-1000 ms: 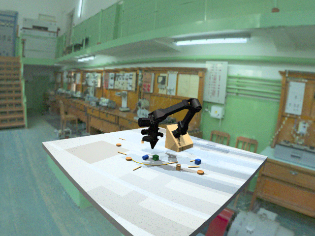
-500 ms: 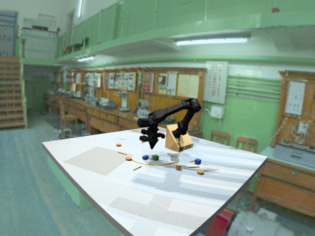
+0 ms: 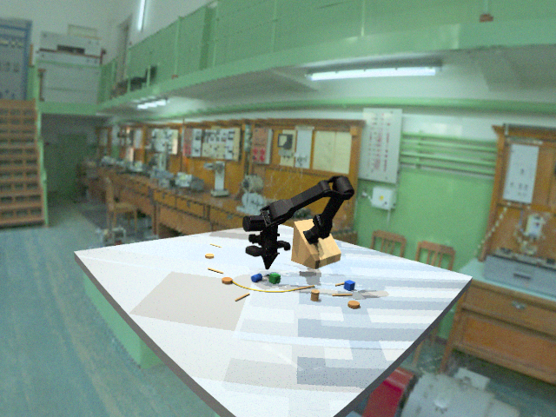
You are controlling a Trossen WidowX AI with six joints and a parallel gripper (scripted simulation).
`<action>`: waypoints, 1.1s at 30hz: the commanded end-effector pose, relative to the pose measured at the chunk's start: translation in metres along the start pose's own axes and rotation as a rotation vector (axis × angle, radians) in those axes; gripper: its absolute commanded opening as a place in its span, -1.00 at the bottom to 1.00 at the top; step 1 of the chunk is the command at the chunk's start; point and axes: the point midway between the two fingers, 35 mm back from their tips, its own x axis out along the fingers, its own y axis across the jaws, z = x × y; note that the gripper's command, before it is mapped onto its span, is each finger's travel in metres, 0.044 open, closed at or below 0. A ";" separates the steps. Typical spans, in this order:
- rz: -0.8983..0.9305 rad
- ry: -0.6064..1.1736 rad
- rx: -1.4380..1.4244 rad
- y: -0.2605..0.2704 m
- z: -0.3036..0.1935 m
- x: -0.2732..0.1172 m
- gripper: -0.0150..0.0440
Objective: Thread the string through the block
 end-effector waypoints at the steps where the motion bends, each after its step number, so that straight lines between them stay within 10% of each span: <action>1: -0.005 0.004 0.006 -0.002 0.000 0.008 -0.49; 33: -0.004 0.007 0.004 0.029 -0.001 0.022 -0.49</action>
